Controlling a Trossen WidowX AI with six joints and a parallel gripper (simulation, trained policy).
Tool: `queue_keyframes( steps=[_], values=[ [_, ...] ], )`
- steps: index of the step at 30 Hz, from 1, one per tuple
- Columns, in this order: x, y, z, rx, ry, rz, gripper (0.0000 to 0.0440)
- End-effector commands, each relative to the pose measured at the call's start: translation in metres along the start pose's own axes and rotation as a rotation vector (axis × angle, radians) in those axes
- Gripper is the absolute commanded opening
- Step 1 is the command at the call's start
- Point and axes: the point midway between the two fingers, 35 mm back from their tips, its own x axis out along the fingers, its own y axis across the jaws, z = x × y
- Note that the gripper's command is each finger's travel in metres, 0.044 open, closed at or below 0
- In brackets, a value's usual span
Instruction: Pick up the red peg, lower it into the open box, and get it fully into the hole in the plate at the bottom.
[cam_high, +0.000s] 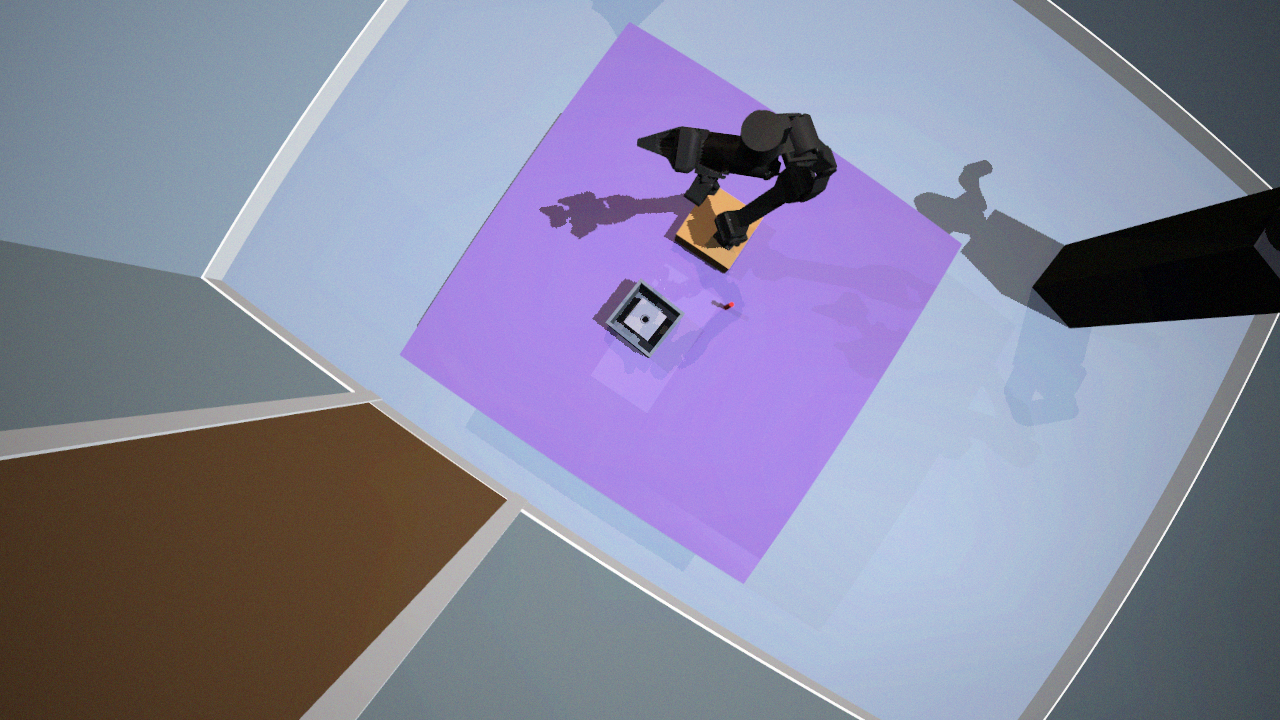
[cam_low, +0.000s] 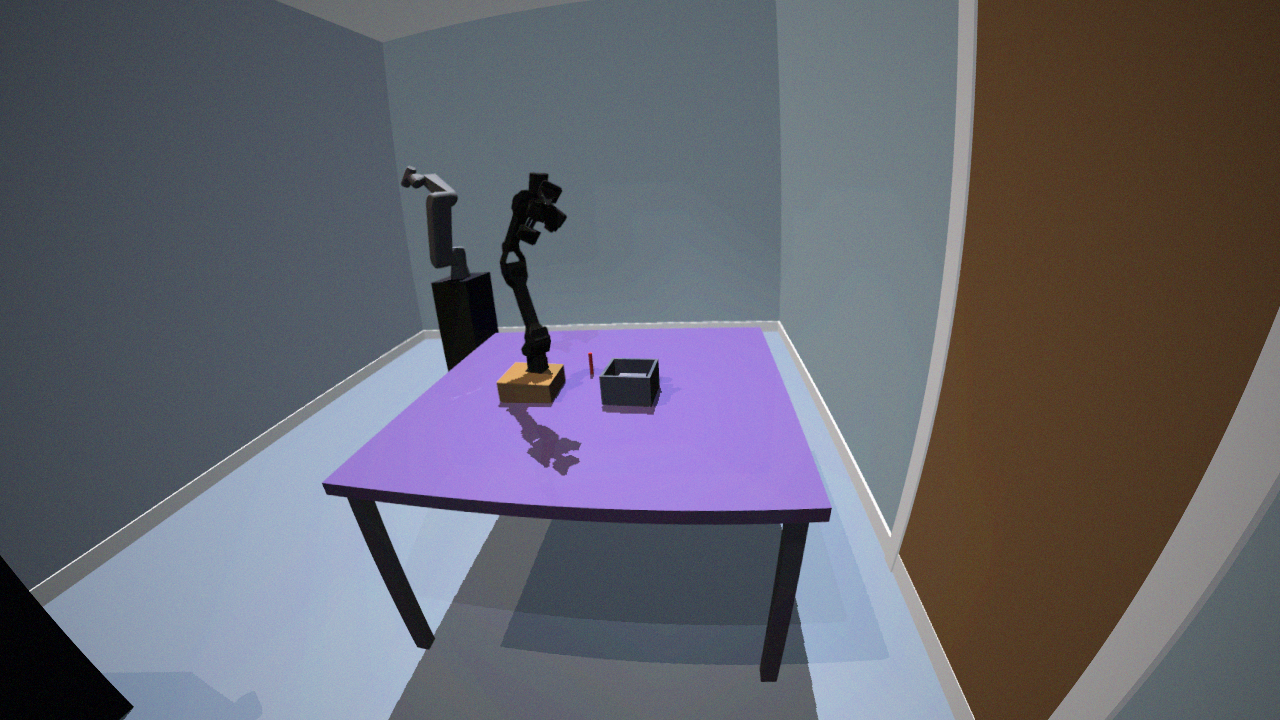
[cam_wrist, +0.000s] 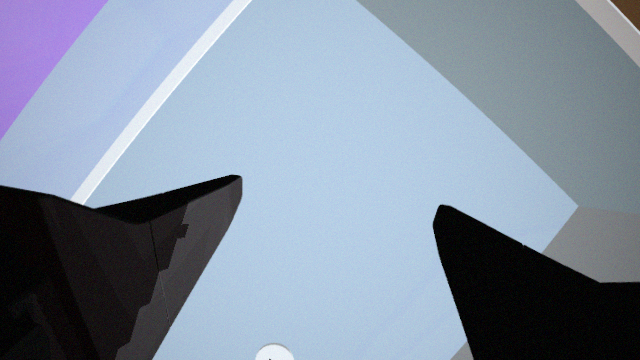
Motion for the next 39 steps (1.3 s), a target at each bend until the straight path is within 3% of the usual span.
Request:
queue_keyframes(
  steps=[1, 2, 8, 19, 30, 39],
  values=[
    [0.002, -0.001, 0.003, 0.021, -0.008, -0.005, 0.0424],
    [0.004, -0.001, 0.007, 0.044, -0.022, -0.006, 0.0440],
    [0.017, 0.007, 0.047, 0.202, -0.146, 0.033, 0.0440],
    [0.024, 0.037, 0.125, 0.469, -0.333, 0.217, 0.0440],
    [0.009, 0.077, 0.198, 0.715, -0.432, 0.477, 0.0440],
    [-0.016, 0.119, 0.247, 0.895, -0.415, 0.727, 0.0440]
  ],
)
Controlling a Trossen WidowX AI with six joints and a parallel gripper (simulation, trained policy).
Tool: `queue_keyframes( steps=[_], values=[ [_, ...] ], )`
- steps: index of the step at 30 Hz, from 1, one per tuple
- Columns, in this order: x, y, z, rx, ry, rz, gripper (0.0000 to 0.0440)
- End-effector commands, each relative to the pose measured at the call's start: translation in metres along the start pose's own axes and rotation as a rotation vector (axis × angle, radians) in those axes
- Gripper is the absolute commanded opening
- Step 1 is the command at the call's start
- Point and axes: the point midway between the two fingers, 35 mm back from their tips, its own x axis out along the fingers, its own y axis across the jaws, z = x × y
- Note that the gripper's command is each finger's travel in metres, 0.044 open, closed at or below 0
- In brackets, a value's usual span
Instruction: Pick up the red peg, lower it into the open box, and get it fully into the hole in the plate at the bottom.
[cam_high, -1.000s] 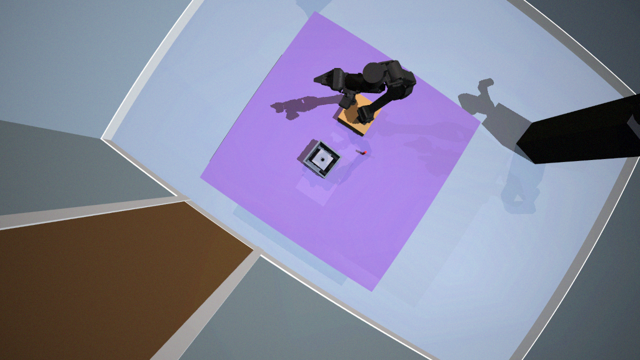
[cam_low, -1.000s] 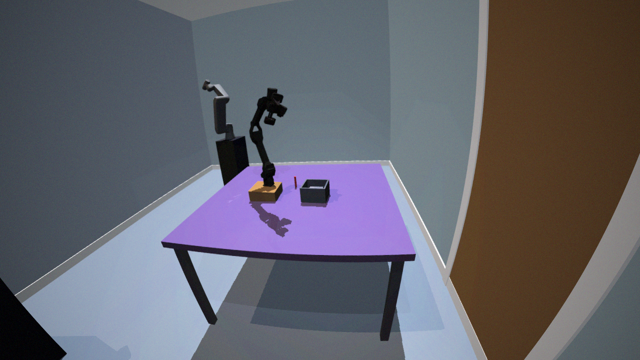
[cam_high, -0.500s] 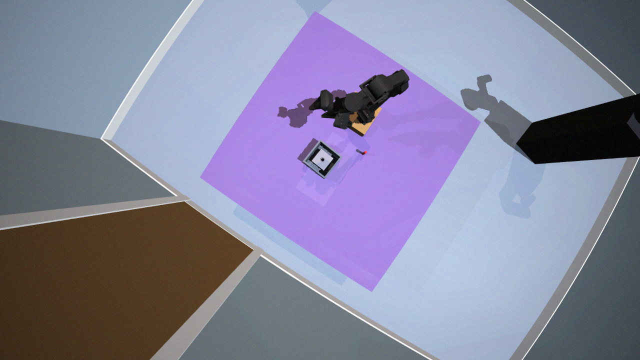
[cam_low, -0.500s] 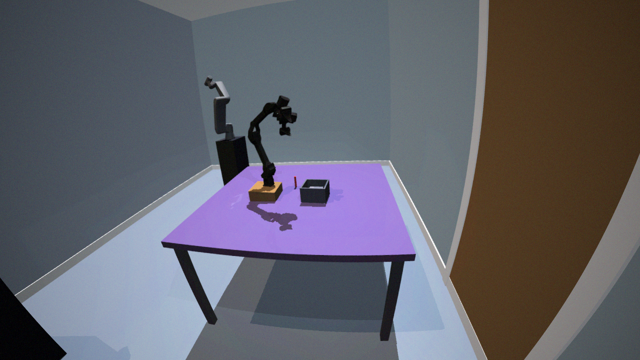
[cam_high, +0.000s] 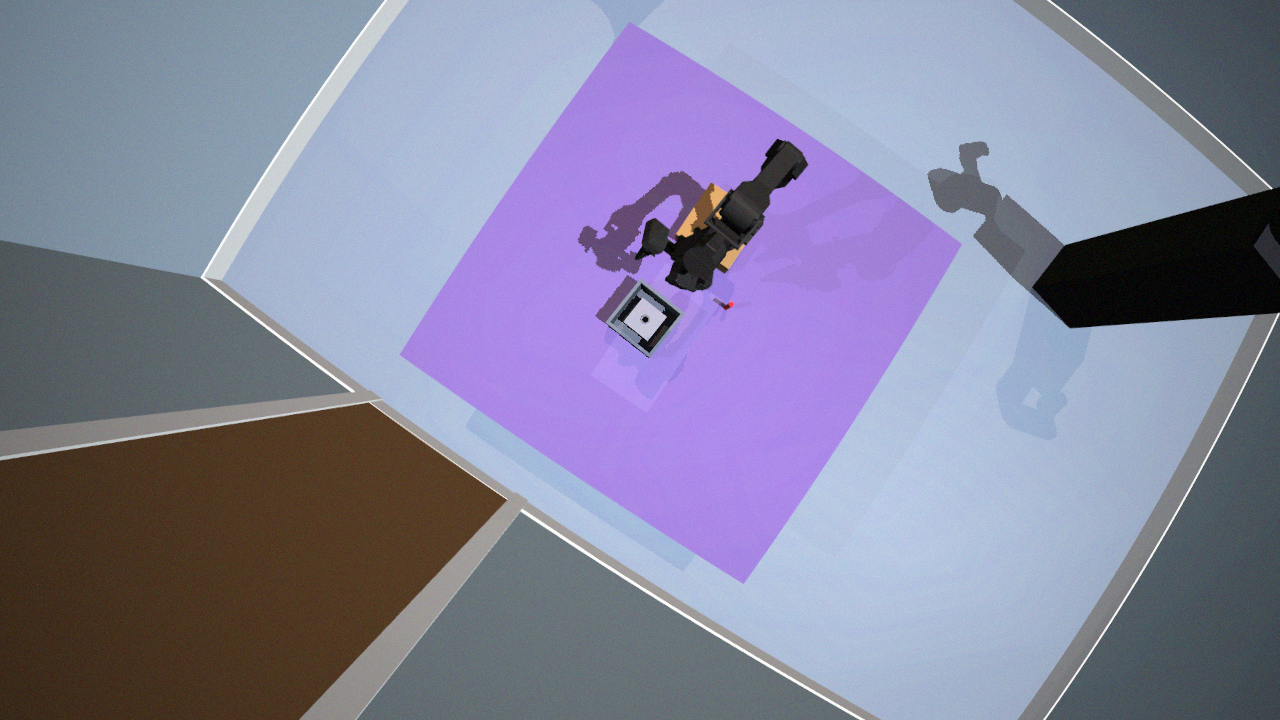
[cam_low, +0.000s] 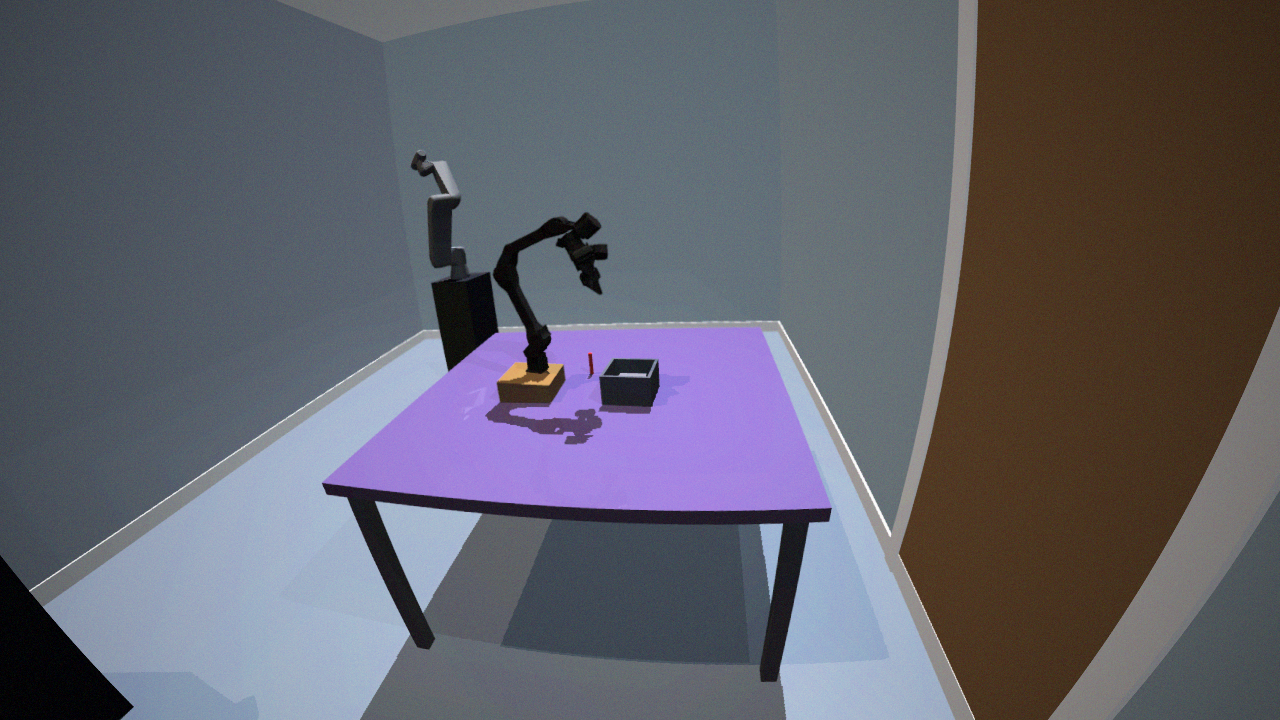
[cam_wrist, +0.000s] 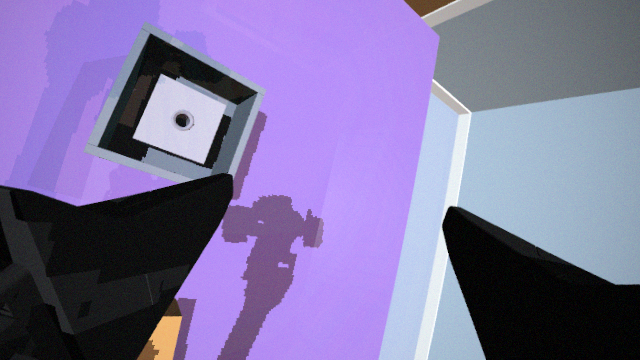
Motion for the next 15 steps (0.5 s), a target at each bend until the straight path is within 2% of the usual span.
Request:
queue_keyframes(
  steps=[1, 15],
  values=[
    [0.010, 0.032, -0.002, 0.102, 0.034, 0.088, 0.0440],
    [0.027, 0.133, -0.030, 0.468, 0.272, 0.274, 0.0440]
  ],
)
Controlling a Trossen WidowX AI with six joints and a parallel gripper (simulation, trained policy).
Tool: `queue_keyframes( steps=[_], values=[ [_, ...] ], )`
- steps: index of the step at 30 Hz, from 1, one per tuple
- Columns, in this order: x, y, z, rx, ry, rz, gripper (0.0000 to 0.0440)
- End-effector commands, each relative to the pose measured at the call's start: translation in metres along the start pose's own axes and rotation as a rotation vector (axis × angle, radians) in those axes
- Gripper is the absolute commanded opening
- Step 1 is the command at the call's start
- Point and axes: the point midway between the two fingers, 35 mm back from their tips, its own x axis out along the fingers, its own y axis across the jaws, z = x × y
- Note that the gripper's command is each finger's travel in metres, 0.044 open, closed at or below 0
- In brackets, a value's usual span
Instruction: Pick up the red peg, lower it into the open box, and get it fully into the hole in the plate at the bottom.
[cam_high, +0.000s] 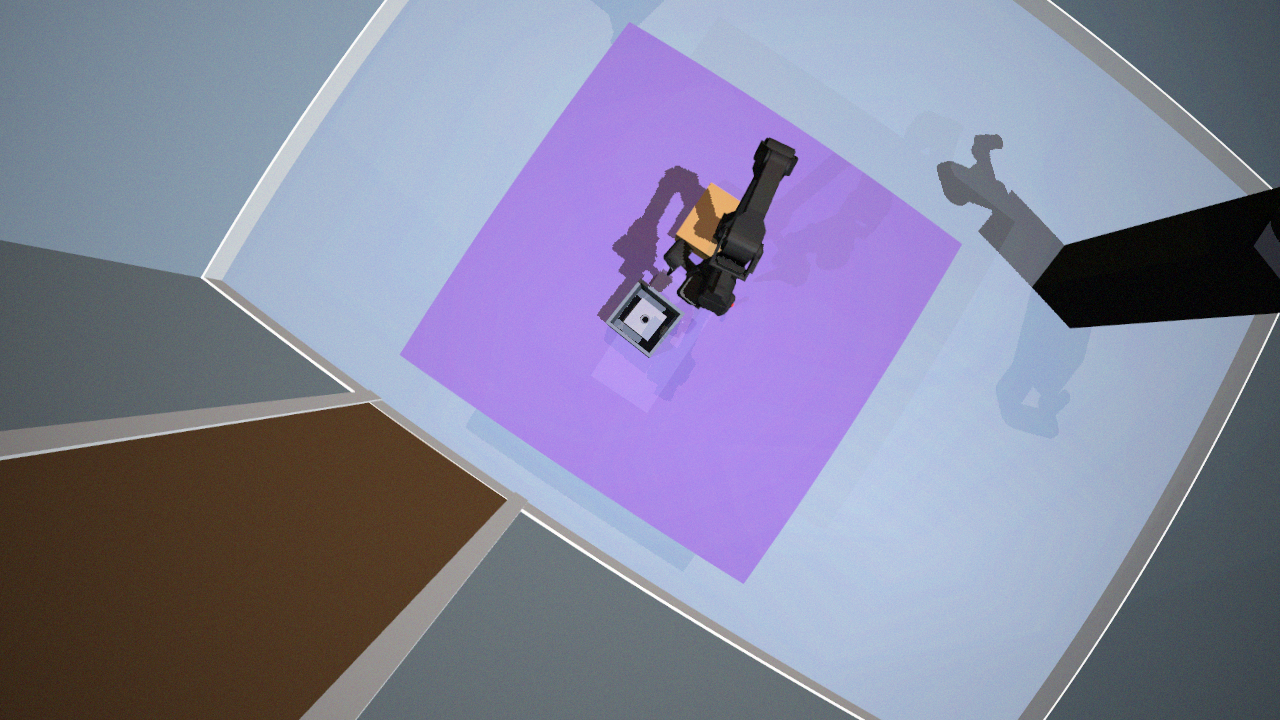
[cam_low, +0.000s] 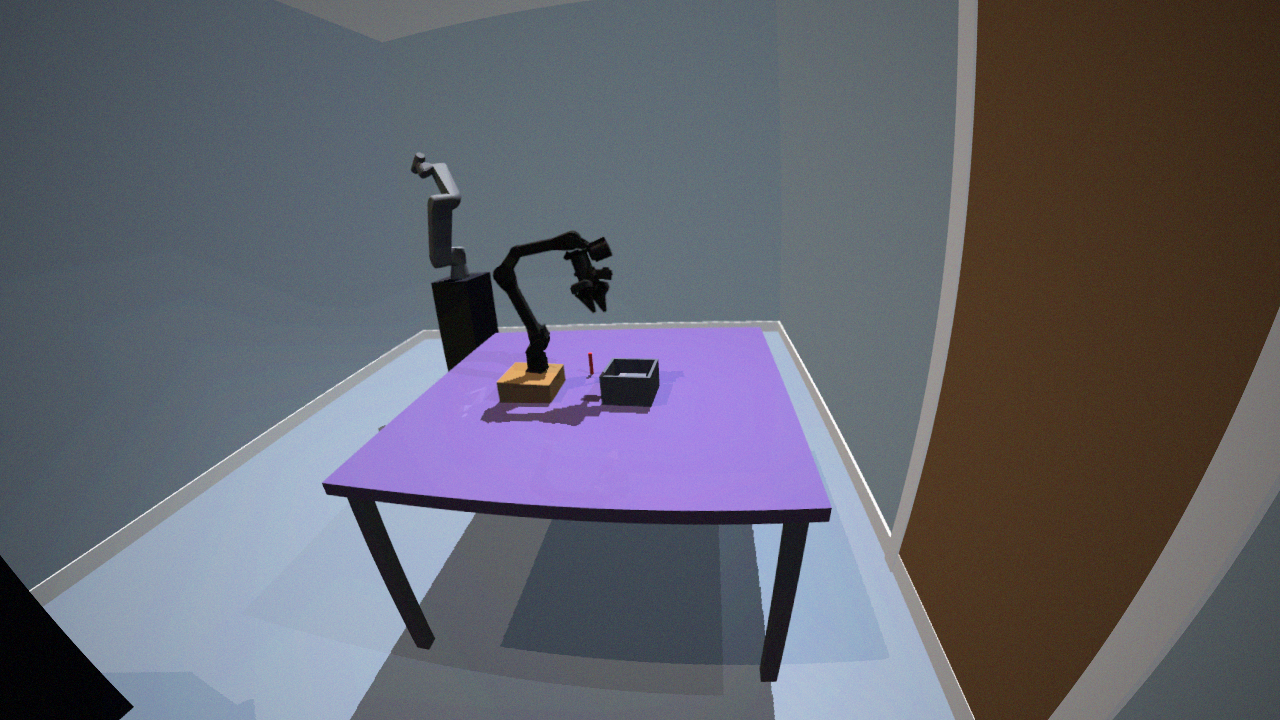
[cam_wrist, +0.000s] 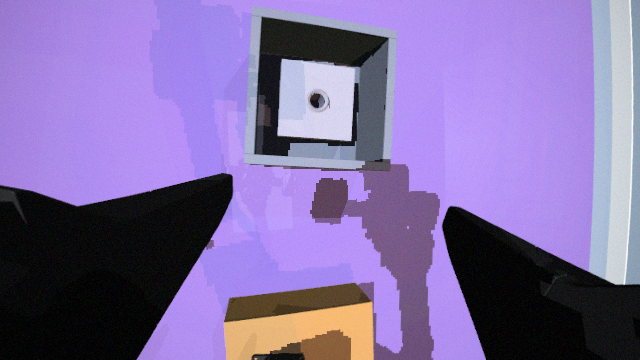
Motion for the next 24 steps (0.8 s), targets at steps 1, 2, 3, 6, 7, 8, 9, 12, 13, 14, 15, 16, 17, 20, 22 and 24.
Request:
queue_keyframes(
  steps=[1, 2, 3, 6, 7, 8, 9, 12, 13, 14, 15, 16, 17, 20, 22, 24],
  values=[
    [0.013, 0.022, -0.021, 0.106, 0.092, 0.029, 0.0440],
    [0.016, 0.026, -0.026, 0.133, 0.113, 0.032, 0.0440],
    [0.019, 0.031, -0.031, 0.160, 0.135, 0.034, 0.0440],
    [0.027, 0.045, -0.048, 0.242, 0.200, 0.033, 0.0440],
    [0.030, 0.049, -0.053, 0.269, 0.222, 0.031, 0.0440],
    [0.032, 0.054, -0.059, 0.296, 0.243, 0.027, 0.0440],
    [0.035, 0.058, -0.064, 0.323, 0.265, 0.022, 0.0440],
    [0.043, 0.070, -0.080, 0.401, 0.324, 0.002, 0.0440],
    [0.046, 0.074, -0.085, 0.426, 0.342, -0.006, 0.0440],
    [0.049, 0.078, -0.090, 0.451, 0.359, -0.014, 0.0440],
    [0.052, 0.082, -0.095, 0.476, 0.374, -0.023, 0.0440],
    [0.055, 0.085, -0.099, 0.500, 0.389, -0.031, 0.0440],
    [0.058, 0.089, -0.103, 0.523, 0.402, -0.039, 0.0440],
    [0.067, 0.099, -0.114, 0.590, 0.436, -0.063, 0.0440],
    [0.073, 0.105, -0.120, 0.631, 0.452, -0.075, 0.0440],
    [0.080, 0.112, -0.125, 0.670, 0.465, -0.083, 0.0440]
  ],
)
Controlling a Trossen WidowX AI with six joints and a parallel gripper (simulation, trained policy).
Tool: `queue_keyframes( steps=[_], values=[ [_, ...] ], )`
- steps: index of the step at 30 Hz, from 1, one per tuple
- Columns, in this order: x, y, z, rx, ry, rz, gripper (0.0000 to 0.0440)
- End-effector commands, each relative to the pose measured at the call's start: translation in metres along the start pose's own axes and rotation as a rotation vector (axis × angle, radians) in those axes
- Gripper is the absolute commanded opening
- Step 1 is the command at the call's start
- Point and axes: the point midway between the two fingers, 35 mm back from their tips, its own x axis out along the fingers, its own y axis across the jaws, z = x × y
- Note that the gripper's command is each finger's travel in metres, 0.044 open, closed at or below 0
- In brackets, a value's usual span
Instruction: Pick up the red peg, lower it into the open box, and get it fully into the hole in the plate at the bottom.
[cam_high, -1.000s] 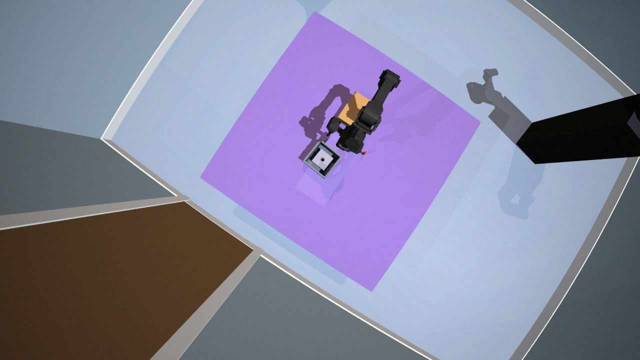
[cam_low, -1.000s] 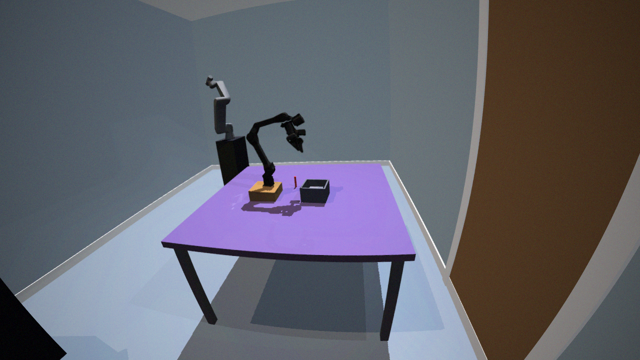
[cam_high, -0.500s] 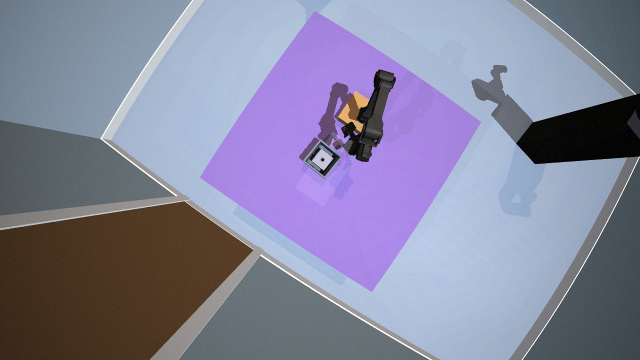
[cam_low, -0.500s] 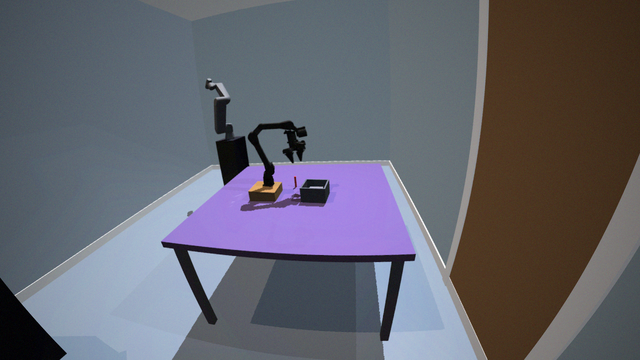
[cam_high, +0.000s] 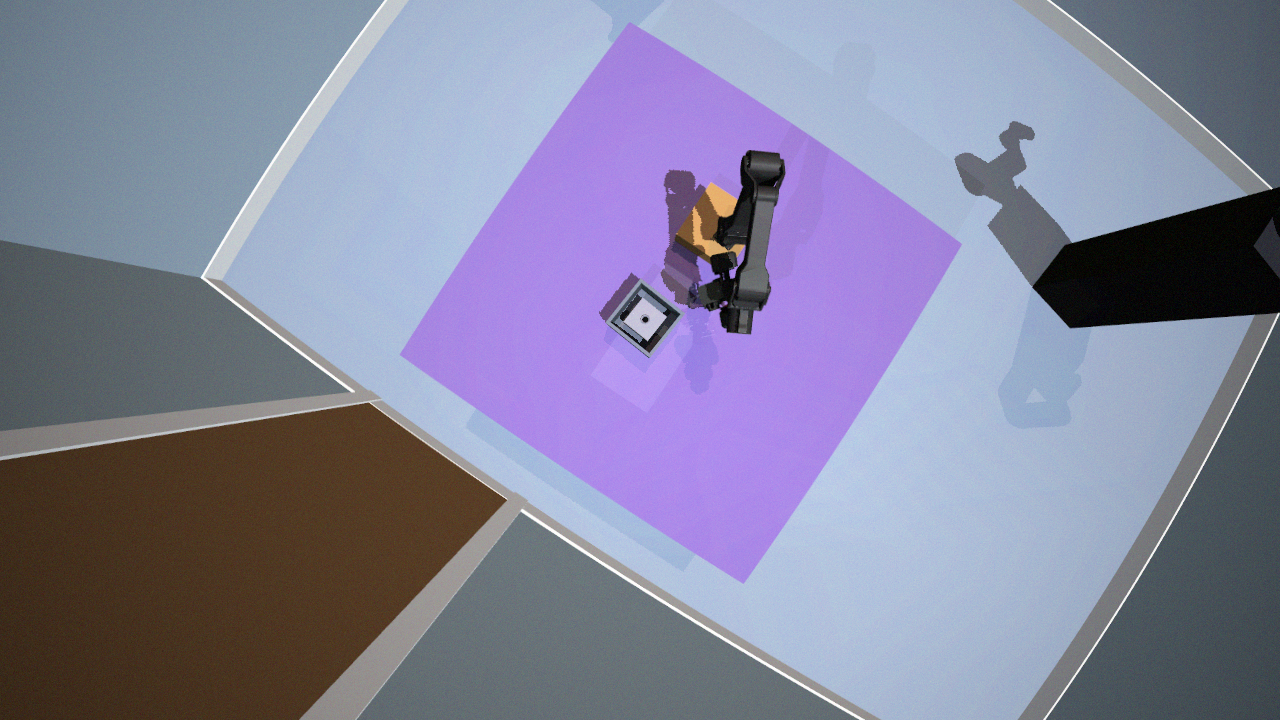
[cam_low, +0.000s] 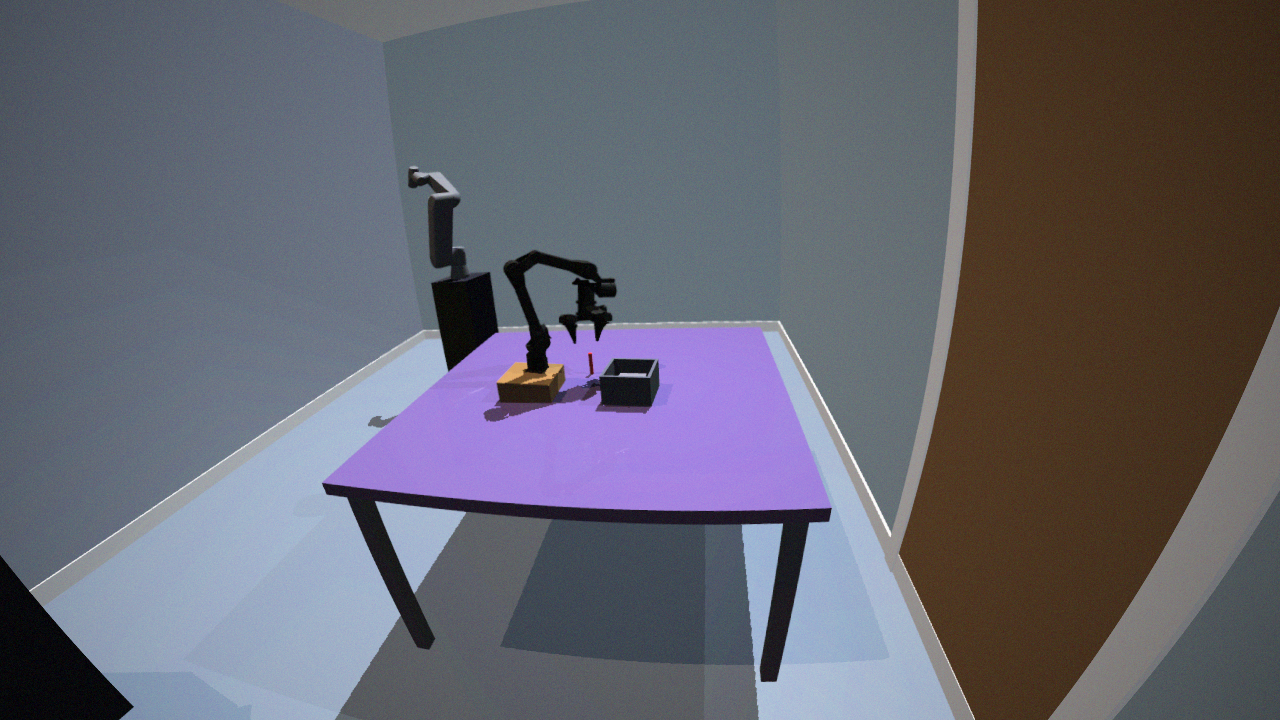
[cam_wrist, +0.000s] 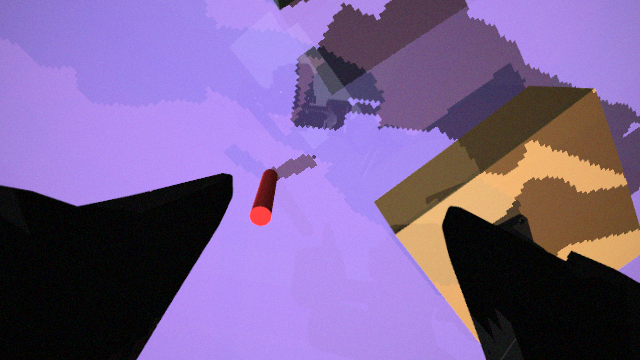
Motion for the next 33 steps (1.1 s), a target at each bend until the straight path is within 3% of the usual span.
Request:
queue_keyframes(
  steps=[1, 21, 25, 33],
  values=[
    [0.019, 0.007, -0.012, 0.084, 0.036, -0.018, 0.0440],
    [0.104, 0.049, -0.037, 0.298, 0.102, 0.121, 0.0429],
    [0.113, 0.048, -0.041, 0.335, 0.126, 0.119, 0.0359],
    [0.116, 0.047, -0.045, 0.365, 0.190, 0.106, 0.0151]
  ],
)
